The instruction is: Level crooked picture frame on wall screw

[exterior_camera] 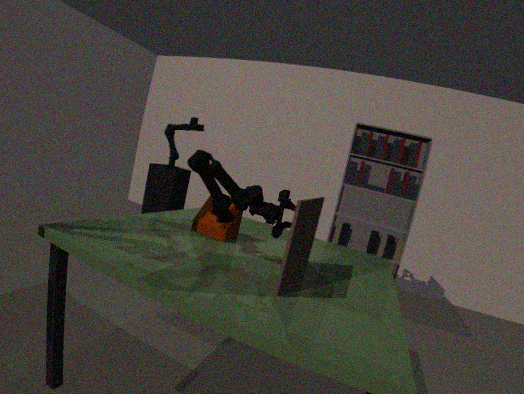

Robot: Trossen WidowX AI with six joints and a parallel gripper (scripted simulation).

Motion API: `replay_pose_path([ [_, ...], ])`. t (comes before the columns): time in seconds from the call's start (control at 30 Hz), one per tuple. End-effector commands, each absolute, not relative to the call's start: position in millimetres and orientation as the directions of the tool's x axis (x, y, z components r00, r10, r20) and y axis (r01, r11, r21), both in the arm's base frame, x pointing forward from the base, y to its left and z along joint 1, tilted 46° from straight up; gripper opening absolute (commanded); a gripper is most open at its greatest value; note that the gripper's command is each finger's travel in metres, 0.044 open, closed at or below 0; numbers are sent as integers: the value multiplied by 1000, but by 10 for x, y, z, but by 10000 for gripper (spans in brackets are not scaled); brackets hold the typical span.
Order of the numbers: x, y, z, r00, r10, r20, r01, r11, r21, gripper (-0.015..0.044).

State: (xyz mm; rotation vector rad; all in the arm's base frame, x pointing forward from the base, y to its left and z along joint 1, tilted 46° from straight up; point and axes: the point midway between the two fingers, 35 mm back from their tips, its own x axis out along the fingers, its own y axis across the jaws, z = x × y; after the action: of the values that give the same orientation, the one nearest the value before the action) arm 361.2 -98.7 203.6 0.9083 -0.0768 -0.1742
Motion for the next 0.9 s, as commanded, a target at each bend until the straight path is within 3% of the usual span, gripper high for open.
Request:
replay_pose_path([
  [0.0,3616,-987,2049,983,-184,-5,118,605,788,234],
  [0.17,3616,-987,2049,983,-184,-5,118,605,788,103],
  [0.4,3616,-987,2049,983,-184,-5,118,605,788,56],
  [0.47,3616,-987,2049,983,-184,-5,118,605,788,3],
  [0.87,3615,-980,2050,983,-184,-5,118,605,788,0],
])
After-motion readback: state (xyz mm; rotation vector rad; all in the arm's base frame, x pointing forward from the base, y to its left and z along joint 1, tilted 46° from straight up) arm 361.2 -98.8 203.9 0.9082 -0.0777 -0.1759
